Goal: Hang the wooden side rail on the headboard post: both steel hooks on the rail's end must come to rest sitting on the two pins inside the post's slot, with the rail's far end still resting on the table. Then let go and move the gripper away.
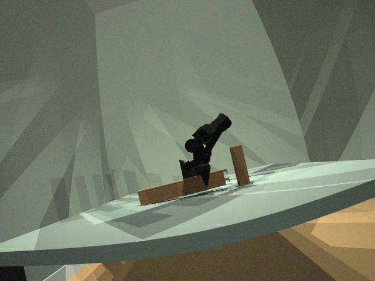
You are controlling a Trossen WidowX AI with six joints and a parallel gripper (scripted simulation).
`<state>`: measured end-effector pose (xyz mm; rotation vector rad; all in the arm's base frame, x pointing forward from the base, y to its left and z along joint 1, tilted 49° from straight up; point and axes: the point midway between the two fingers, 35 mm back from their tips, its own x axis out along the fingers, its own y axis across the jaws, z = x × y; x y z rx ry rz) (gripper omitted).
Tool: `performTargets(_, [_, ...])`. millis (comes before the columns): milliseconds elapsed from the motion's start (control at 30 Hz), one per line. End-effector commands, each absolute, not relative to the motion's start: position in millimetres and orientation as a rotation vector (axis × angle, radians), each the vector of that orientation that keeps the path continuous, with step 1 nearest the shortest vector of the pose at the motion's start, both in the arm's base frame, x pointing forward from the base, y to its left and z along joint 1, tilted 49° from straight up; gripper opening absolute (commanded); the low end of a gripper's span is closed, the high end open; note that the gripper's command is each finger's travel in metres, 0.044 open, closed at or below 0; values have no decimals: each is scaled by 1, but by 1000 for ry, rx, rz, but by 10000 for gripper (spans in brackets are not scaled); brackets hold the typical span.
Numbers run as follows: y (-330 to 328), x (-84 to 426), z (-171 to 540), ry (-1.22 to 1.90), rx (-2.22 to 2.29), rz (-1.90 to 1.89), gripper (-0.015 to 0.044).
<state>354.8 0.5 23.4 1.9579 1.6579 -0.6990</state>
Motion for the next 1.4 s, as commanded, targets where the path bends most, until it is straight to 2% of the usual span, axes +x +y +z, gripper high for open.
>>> performTargets(0, [-7,357,27,1632,1962,-693,0])
performTargets(1367, [-12,356,32,1632,1962,-694,0])
